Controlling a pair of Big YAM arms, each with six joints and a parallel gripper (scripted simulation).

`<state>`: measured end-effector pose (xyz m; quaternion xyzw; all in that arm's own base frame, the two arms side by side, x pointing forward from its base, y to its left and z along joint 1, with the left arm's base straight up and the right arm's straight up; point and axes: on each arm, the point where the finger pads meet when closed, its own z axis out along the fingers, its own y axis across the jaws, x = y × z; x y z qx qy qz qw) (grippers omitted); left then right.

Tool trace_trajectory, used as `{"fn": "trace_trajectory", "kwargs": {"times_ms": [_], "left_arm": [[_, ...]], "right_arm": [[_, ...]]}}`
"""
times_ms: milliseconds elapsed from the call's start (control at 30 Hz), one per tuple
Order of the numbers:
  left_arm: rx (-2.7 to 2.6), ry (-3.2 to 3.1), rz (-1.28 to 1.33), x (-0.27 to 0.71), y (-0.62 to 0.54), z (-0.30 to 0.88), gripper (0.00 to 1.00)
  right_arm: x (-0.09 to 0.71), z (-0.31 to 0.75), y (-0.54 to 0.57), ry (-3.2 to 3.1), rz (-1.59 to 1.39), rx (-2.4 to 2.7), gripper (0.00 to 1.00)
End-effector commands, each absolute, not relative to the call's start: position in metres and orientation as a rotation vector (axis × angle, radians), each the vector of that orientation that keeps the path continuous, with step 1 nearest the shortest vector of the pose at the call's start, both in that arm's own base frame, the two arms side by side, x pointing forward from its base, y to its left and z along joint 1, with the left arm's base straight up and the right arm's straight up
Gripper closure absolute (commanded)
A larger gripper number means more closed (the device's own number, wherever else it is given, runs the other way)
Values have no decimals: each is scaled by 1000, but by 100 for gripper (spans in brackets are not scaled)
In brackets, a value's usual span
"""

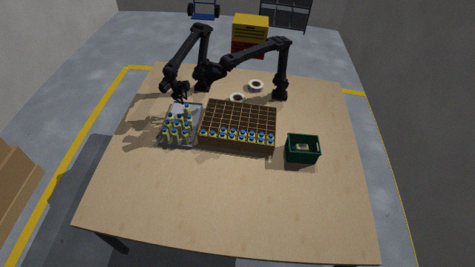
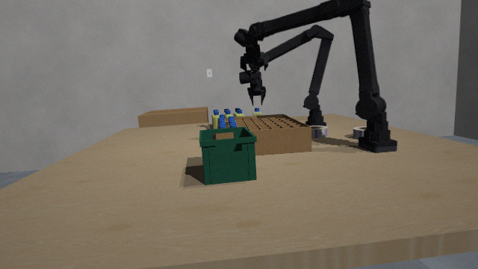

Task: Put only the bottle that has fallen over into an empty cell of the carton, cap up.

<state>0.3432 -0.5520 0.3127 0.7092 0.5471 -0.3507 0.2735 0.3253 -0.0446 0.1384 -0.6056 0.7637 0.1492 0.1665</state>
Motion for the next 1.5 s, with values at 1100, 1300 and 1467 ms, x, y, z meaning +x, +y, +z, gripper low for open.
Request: {"fn": "trace_trajectory", "kwargs": {"times_ms": [1100,1300,1467], "left_arm": [[1993,1399,-920,370,-569,364,0],[1993,1399,-920,370,-569,364,0],[1993,1399,-920,370,-569,364,0]], "right_arm": [[331,110,-30,2139,416,-1756,49],[329,100,-26,2142,423,-1756,49],[337,106,-30,2126,394,-1761,70]]}}
